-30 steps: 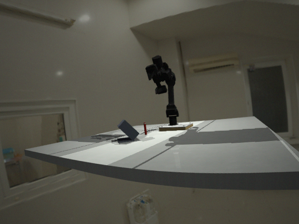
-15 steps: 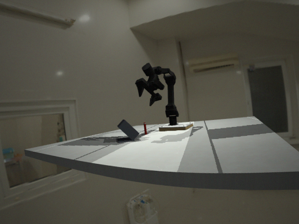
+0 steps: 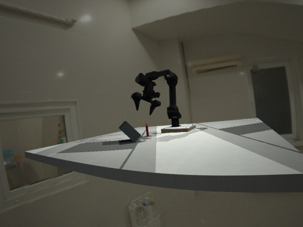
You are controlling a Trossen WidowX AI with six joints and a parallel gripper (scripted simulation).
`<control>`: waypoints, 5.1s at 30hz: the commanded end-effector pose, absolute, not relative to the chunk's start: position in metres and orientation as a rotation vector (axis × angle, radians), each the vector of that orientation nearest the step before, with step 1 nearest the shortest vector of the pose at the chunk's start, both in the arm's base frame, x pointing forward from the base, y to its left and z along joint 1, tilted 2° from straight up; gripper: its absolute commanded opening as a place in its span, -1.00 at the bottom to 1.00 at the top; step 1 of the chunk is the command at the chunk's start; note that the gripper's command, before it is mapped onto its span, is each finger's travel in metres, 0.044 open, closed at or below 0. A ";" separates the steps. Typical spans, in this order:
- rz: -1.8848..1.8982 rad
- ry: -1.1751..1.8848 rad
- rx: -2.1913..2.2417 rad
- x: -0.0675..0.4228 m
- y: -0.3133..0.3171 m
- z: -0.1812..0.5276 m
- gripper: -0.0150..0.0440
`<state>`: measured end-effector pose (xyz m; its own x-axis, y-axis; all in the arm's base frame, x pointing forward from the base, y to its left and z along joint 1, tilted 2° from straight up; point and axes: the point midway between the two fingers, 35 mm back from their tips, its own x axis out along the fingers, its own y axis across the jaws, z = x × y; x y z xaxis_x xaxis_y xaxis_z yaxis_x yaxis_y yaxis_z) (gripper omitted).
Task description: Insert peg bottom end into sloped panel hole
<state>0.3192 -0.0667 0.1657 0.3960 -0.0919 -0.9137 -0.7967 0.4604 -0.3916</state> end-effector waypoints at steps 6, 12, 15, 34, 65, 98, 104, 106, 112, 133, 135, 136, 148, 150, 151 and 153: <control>0.563 1.268 -0.817 0.286 -0.092 0.136 1.00; 0.558 1.371 -0.686 0.264 -0.105 0.122 1.00; 0.555 1.419 -0.617 0.252 -0.110 0.116 1.00; 0.551 1.471 -0.536 0.242 -0.115 0.097 1.00; 0.552 1.471 -0.536 0.243 -0.113 0.047 1.00; 0.551 1.472 -0.543 0.244 -0.115 0.059 -0.49; 0.551 1.472 -0.541 0.245 -0.116 0.082 -0.49; 0.551 1.471 -0.540 0.245 -0.116 0.090 -0.49; 0.551 1.471 -0.538 0.244 -0.117 0.112 -0.49; 0.510 1.481 -0.604 0.250 -0.114 0.127 -0.49; 0.503 1.482 -0.615 0.251 -0.114 0.127 -0.49; 0.499 1.482 -0.621 0.252 -0.113 0.127 -0.49; 0.451 1.482 -0.689 0.260 -0.109 0.126 -0.49; 0.442 1.481 -0.700 0.262 -0.108 0.126 -0.49; 0.438 1.481 -0.705 0.262 -0.107 0.126 -0.49; 0.430 1.480 -0.716 0.264 -0.106 0.126 -0.49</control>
<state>0.2621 -0.1076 0.1265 0.0652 -0.1404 -0.9880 -0.6670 0.7303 -0.1478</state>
